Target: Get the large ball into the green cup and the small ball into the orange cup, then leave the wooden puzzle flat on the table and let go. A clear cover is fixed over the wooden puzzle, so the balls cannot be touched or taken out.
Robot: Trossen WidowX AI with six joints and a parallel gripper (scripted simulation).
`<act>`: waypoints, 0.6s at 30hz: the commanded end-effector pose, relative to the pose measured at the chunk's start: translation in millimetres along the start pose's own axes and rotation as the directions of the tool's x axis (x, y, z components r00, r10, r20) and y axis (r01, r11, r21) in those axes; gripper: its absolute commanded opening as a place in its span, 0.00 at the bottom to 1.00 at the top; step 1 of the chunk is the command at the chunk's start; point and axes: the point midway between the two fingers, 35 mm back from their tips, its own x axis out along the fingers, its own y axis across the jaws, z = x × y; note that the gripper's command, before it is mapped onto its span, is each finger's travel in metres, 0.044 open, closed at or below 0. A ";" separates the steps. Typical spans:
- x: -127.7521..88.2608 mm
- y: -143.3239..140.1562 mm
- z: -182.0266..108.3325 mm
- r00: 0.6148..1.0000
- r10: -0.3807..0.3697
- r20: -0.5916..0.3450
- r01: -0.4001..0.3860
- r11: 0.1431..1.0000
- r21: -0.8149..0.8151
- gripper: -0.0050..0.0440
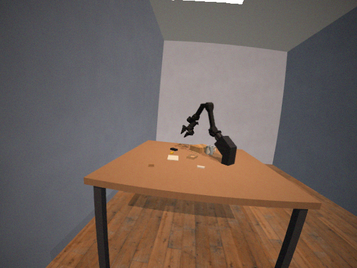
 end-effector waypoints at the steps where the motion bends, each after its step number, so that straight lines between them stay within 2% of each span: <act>1: 0.0 0.0 0.0 1.000 0.000 0.000 0.000 1.000 0.000 0.92; 17: 0.0 0.0 0.0 1.000 0.000 0.000 0.000 1.000 0.000 0.92; 18: 0.0 0.0 0.0 1.000 0.000 0.000 0.000 1.000 0.000 0.87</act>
